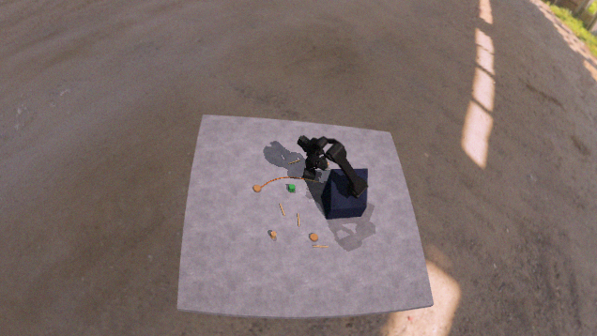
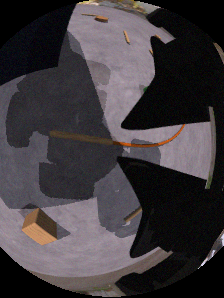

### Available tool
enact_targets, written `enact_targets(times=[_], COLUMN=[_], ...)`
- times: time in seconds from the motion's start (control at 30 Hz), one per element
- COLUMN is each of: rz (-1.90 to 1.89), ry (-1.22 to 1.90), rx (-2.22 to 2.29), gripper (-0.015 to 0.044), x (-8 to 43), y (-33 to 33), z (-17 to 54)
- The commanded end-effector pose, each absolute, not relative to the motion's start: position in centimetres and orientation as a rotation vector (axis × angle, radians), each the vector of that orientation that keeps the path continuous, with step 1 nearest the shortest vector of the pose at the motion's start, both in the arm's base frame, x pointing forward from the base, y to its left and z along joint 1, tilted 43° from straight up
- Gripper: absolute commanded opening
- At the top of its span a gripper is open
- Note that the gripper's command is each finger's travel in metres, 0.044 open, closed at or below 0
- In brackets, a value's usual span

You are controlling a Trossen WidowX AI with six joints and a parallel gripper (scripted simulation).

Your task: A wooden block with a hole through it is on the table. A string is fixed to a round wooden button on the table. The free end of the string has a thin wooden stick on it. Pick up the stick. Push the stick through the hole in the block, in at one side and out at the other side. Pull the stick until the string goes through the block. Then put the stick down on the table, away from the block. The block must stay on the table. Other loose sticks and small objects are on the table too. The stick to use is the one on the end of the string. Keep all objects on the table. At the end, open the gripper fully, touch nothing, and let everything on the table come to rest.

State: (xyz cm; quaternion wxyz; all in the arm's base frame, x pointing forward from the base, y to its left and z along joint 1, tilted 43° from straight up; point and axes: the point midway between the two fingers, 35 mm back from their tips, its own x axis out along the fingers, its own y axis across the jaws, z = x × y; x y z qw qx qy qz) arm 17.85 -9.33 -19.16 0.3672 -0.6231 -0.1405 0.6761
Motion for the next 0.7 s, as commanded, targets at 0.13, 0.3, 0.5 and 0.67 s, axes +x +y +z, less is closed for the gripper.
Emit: enact_targets(times=[0.13,0.3,0.5,0.67], rz=[1.732,1.732,1.732,1.731], ry=[-0.36,-0.361,-0.362,-0.363], rx=[-1.599,-1.599,-1.598,-1.598], gripper=[0.0123,0.0123,0.0123,0.0123], x=[18.0,18.0,18.1,18.0], y=[-8.3,-7.7,-7.0,-6.4], z=[-20.2,-20.8,-21.5,-22.0])
